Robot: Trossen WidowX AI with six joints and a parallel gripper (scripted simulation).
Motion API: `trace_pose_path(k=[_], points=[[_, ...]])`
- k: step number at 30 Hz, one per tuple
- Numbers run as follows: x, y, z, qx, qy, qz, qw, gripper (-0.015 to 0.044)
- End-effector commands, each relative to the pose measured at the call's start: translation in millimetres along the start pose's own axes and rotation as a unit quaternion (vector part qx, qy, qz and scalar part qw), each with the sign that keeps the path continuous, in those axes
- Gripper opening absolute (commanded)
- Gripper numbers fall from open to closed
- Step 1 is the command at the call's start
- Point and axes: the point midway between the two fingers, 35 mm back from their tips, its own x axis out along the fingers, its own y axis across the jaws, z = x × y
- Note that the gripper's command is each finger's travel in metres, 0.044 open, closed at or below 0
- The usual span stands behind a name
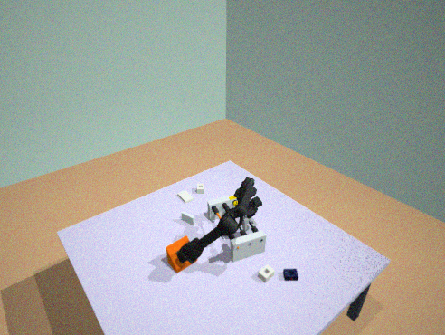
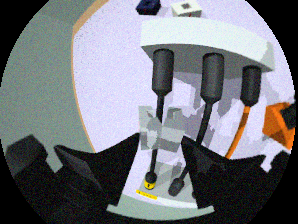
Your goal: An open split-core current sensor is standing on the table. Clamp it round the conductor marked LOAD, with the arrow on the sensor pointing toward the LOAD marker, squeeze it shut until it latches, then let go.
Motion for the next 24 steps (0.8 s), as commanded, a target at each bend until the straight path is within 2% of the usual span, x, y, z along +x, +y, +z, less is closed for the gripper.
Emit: trace_pose_path(k=[1,20,24], points=[[0.0,2.5,-0.8,0.002,0.001,-0.009,1.0,0.0],[5.6,15.6,0.8,0.003,0.002,-0.107,0.994,0.0],[6.2,14.0,1.6,0.001,0.001,-0.095,0.995,0.0105]])
